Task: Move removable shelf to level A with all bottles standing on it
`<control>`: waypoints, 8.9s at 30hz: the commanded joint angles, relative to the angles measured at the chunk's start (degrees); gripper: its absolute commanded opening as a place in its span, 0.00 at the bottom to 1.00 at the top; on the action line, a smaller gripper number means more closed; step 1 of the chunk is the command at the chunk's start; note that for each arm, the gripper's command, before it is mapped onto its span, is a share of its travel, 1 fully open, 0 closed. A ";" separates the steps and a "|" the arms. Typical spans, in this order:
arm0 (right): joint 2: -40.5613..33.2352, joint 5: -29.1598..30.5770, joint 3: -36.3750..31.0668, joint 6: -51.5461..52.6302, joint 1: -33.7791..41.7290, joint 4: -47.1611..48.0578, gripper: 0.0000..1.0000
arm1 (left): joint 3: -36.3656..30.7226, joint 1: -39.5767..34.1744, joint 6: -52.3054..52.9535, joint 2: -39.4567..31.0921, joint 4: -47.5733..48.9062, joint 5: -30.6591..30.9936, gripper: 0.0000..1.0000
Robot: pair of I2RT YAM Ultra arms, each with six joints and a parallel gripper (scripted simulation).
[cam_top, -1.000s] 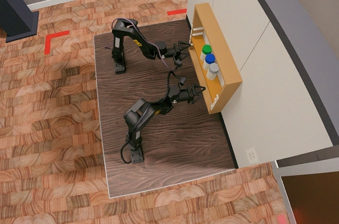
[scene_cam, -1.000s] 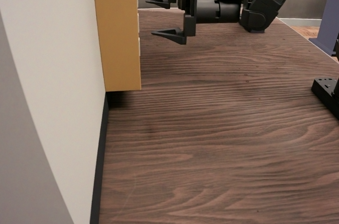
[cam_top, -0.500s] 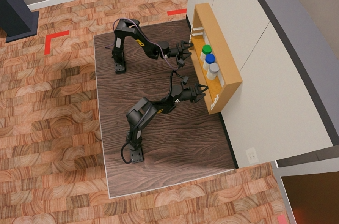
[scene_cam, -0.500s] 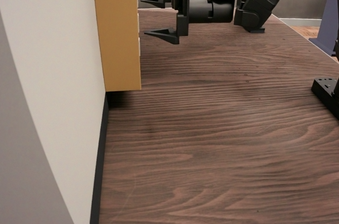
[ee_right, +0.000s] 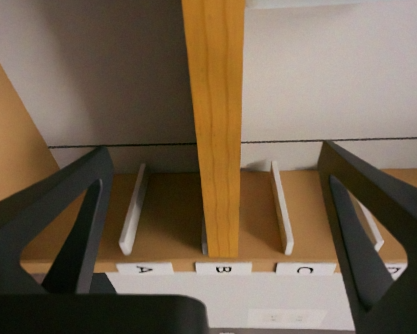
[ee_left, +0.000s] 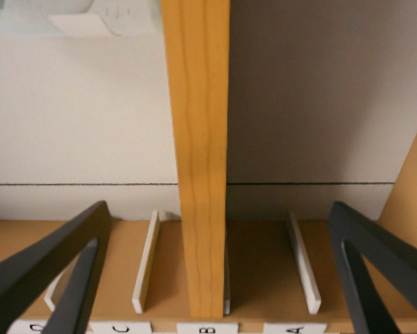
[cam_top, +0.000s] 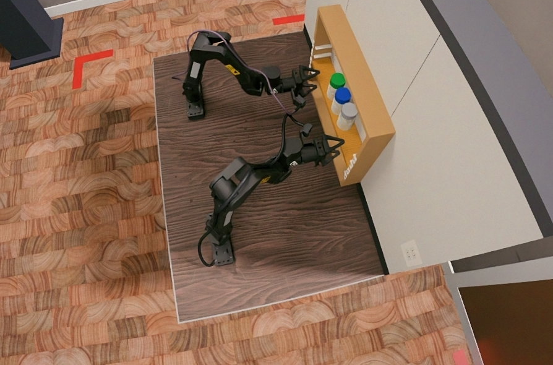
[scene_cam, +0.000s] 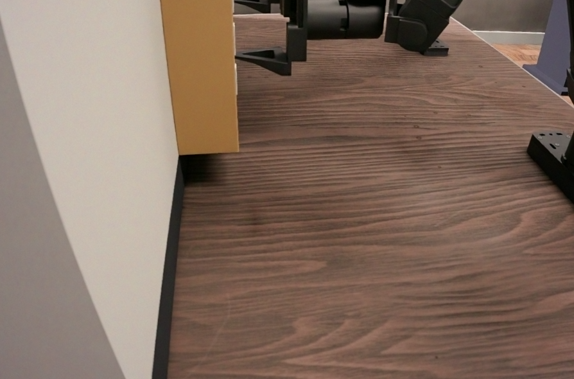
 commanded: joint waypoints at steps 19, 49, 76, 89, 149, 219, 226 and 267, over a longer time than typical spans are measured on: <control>3.89 -2.34 6.87 0.26 -2.43 -3.19 1.00 | 7.68 2.10 0.06 4.01 -3.20 2.00 1.00; 5.52 -3.04 9.38 0.25 -3.13 -4.08 0.60 | 10.33 2.66 0.05 5.64 -4.22 2.56 0.60; 5.51 -3.03 9.36 0.26 -3.12 -4.08 0.04 | 10.33 2.66 0.05 5.66 -4.18 2.56 0.04; 5.19 -3.04 9.55 0.24 -3.13 -4.56 0.00 | 10.48 2.66 0.06 5.31 -4.66 2.57 0.00; 0.92 -3.01 12.29 0.22 -3.11 -11.57 0.00 | 12.73 2.64 0.07 0.66 -11.56 2.52 0.00; -3.12 -2.80 15.73 0.33 -3.04 -19.19 0.00 | 15.55 2.56 0.02 -3.76 -18.90 2.31 0.00; -3.43 -2.79 16.05 0.34 -3.03 -19.82 0.00 | 15.81 2.56 0.01 -4.10 -19.52 2.28 0.00; -9.25 -0.09 8.09 0.65 -0.34 -18.04 0.00 | 7.73 0.39 -0.28 -9.99 -17.69 0.15 0.00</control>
